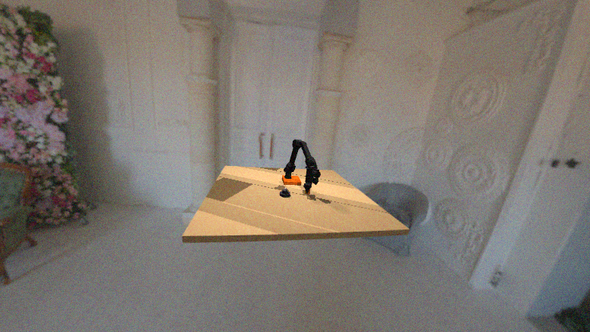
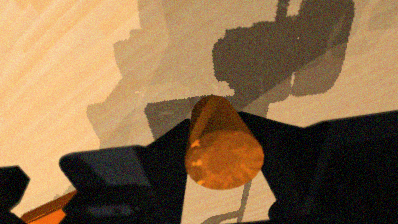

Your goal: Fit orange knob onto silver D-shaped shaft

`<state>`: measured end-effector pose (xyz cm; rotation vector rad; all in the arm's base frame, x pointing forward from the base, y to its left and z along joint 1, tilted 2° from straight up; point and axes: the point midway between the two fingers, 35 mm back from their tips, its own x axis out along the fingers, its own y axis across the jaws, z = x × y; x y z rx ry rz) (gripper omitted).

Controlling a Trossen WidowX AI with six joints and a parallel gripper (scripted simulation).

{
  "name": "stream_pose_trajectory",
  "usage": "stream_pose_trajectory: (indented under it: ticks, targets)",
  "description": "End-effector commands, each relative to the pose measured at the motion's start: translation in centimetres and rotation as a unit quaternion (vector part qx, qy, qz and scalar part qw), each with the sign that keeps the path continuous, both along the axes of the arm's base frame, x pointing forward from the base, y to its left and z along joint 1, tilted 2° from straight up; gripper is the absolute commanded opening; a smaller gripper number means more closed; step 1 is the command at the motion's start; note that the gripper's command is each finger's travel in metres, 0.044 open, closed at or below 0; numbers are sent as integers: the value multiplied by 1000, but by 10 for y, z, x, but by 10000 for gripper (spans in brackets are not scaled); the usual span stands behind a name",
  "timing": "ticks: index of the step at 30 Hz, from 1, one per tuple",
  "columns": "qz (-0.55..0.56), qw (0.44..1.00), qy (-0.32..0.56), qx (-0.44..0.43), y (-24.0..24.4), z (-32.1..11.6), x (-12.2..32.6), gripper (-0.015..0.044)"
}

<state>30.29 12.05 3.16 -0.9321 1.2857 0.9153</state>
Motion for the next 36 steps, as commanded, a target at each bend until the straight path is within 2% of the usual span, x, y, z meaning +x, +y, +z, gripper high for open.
stream_pose_trajectory:
  ticks: [1, 4, 9, 10, 30, 36]
  targets:
    - [-2, 1000, 1, -1, 0, -1, 0, 158]
    - [-2, 1000, 1, -1, 0, -1, 0, 138]
    - [-2, 1000, 0, -1, 1, 13, 2, 6]
    - [-2, 1000, 0, -1, 1, 18, 3, 0]
    - [-2, 1000, 0, -1, -4, 135, -7, 0]
    - [-2, 1000, -2, -3, -4, 138, -9, 0]
